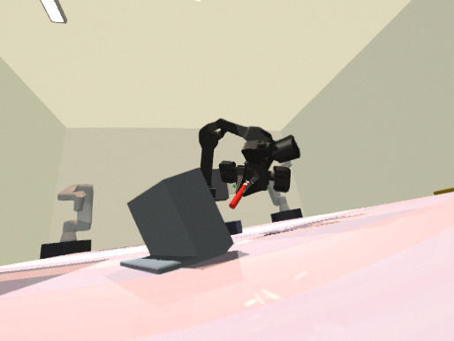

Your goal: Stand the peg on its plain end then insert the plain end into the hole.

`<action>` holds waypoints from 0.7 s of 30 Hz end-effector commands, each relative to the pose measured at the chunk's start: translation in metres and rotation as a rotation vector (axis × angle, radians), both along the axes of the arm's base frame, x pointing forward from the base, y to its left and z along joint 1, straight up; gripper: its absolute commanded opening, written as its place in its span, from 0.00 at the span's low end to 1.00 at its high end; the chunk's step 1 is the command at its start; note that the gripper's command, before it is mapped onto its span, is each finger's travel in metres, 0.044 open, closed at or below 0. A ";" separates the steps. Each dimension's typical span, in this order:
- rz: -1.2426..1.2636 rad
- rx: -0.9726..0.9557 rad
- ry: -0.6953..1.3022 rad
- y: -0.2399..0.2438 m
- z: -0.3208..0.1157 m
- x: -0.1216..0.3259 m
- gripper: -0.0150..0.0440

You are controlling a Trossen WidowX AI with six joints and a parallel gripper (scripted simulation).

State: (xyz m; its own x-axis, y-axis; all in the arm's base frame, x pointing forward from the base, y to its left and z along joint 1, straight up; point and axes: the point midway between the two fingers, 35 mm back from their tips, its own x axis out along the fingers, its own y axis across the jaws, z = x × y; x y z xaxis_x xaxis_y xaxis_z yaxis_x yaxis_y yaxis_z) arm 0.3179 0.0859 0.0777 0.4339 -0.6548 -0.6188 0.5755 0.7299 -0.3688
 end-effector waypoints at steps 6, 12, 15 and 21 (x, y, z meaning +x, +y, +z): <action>0.002 -0.075 -0.054 -0.005 0.001 0.006 0.25; 0.005 -0.088 -0.064 -0.007 0.000 0.009 0.25; 0.008 -0.093 -0.069 -0.010 -0.001 0.012 0.25; 0.014 -0.104 -0.080 -0.014 -0.003 0.017 0.25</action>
